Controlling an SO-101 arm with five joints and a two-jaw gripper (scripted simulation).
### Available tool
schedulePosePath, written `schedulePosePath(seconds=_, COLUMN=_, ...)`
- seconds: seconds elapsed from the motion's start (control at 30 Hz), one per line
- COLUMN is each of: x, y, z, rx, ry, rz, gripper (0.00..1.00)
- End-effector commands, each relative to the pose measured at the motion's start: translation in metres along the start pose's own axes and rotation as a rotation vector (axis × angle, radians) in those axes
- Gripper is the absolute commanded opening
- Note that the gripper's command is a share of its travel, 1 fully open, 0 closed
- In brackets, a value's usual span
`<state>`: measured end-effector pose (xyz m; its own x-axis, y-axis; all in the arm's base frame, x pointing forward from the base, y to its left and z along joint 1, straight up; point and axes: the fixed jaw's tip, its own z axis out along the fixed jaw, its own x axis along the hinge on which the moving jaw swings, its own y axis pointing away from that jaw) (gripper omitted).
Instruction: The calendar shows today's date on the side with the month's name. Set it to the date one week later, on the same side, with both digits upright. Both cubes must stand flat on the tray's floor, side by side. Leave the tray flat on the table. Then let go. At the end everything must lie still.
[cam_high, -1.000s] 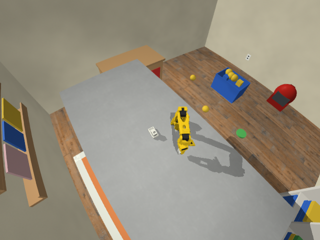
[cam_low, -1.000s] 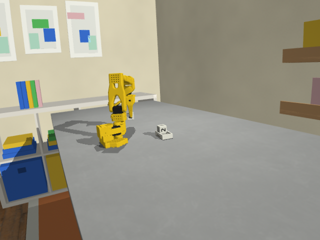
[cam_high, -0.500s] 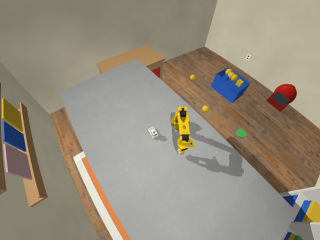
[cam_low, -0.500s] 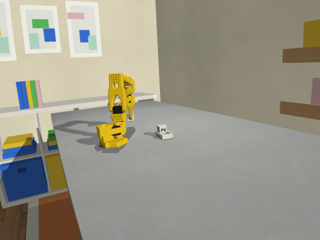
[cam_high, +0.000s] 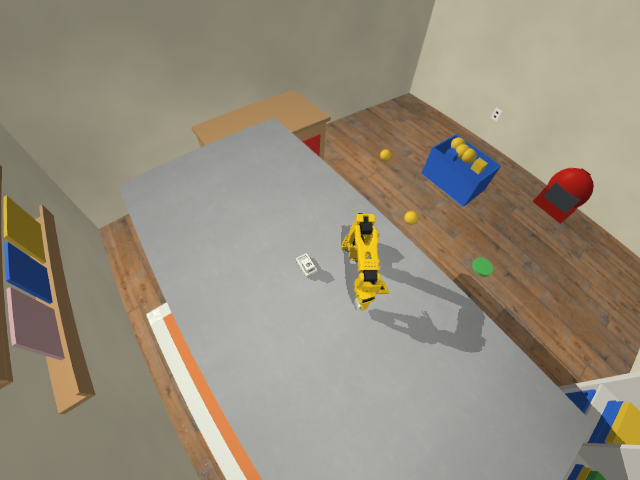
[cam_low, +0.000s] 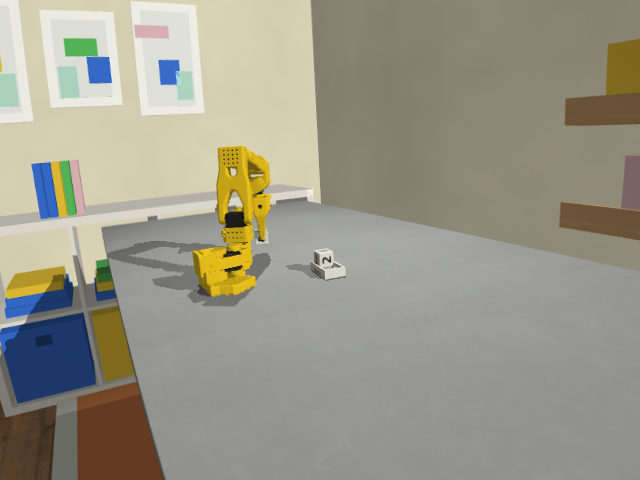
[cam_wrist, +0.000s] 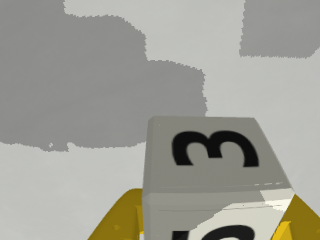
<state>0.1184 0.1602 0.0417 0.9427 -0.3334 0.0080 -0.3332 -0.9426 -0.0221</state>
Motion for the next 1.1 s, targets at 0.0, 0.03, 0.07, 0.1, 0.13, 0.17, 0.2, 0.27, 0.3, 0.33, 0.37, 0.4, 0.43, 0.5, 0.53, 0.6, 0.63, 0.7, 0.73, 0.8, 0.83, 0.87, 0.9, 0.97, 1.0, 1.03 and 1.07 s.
schedulePosePath(seconds=0.0, x=-0.001, y=-0.003, z=-0.003, rx=0.025, ry=0.005, rz=-0.013, gripper=0.0)
schedulePosePath(seconds=0.03, x=-0.001, y=-0.003, z=-0.002, rx=0.025, ry=0.005, rz=-0.013, gripper=0.0)
schedulePosePath(seconds=0.07, x=-0.001, y=-0.004, z=-0.002, rx=0.025, ry=0.005, rz=-0.013, gripper=0.0)
schedulePosePath(seconds=0.1, x=-0.001, y=-0.004, z=-0.002, rx=0.025, ry=0.005, rz=-0.013, gripper=0.0)
schedulePosePath(seconds=0.13, x=-0.001, y=-0.004, z=-0.001, rx=0.025, ry=0.005, rz=-0.013, gripper=0.0)
schedulePosePath(seconds=0.17, x=-0.001, y=-0.004, z=0.0, rx=0.025, ry=0.005, rz=-0.013, gripper=0.0)
schedulePosePath(seconds=0.2, x=-0.001, y=-0.004, z=0.001, rx=0.025, ry=0.005, rz=-0.013, gripper=0.0)
schedulePosePath(seconds=0.27, x=-0.001, y=-0.004, z=0.002, rx=0.025, ry=0.005, rz=-0.013, gripper=0.0)
schedulePosePath(seconds=0.3, x=-0.001, y=-0.004, z=0.003, rx=0.025, ry=0.005, rz=-0.013, gripper=0.0)
schedulePosePath(seconds=0.33, x=-0.001, y=-0.004, z=0.003, rx=0.025, ry=0.005, rz=-0.013, gripper=0.0)
schedulePosePath(seconds=0.37, x=-0.001, y=-0.004, z=0.003, rx=0.025, ry=0.005, rz=-0.013, gripper=0.0)
schedulePosePath(seconds=0.4, x=-0.001, y=-0.004, z=0.003, rx=0.025, ry=0.005, rz=-0.013, gripper=0.0)
schedulePosePath(seconds=0.43, x=-0.001, y=-0.004, z=0.003, rx=0.025, ry=0.005, rz=-0.013, gripper=0.0)
schedulePosePath(seconds=0.5, x=-0.001, y=-0.004, z=0.003, rx=0.025, ry=0.005, rz=-0.013, gripper=0.0)
schedulePosePath(seconds=0.53, x=-0.001, y=-0.004, z=0.003, rx=0.025, ry=0.005, rz=-0.013, gripper=0.0)
schedulePosePath(seconds=0.6, x=-0.001, y=-0.004, z=0.004, rx=0.025, ry=0.005, rz=-0.013, gripper=0.0)
schedulePosePath(seconds=0.63, x=-0.001, y=-0.004, z=0.004, rx=0.025, ry=0.005, rz=-0.013, gripper=0.0)
schedulePosePath(seconds=0.7, x=-0.001, y=-0.004, z=0.005, rx=0.025, ry=0.005, rz=-0.013, gripper=0.0)
schedulePosePath(seconds=0.73, x=-0.001, y=-0.004, z=0.006, rx=0.025, ry=0.005, rz=-0.013, gripper=0.0)
schedulePosePath(seconds=0.8, x=-0.001, y=-0.004, z=0.007, rx=0.025, ry=0.005, rz=-0.013, gripper=0.0)
schedulePosePath(seconds=0.83, x=-0.001, y=-0.004, z=0.008, rx=0.025, ry=0.005, rz=-0.013, gripper=0.0)
schedulePosePath(seconds=0.87, x=-0.001, y=-0.004, z=0.009, rx=0.025, ry=0.005, rz=-0.013, gripper=0.0)
schedulePosePath(seconds=0.9, x=-0.001, y=-0.004, z=0.009, rx=0.025, ry=0.005, rz=-0.013, gripper=0.0)
schedulePosePath(seconds=0.97, x=-0.001, y=-0.004, z=0.009, rx=0.025, ry=0.005, rz=-0.013, gripper=0.0)
schedulePosePath(seconds=1.0, x=-0.001, y=-0.004, z=0.009, rx=0.025, ry=0.005, rz=-0.013, gripper=0.0)
schedulePosePath(seconds=1.03, x=-0.001, y=-0.004, z=0.009, rx=0.025, ry=0.005, rz=-0.013, gripper=0.0)
schedulePosePath(seconds=1.07, x=-0.001, y=-0.004, z=0.009, rx=0.025, ry=0.005, rz=-0.013, gripper=0.0)
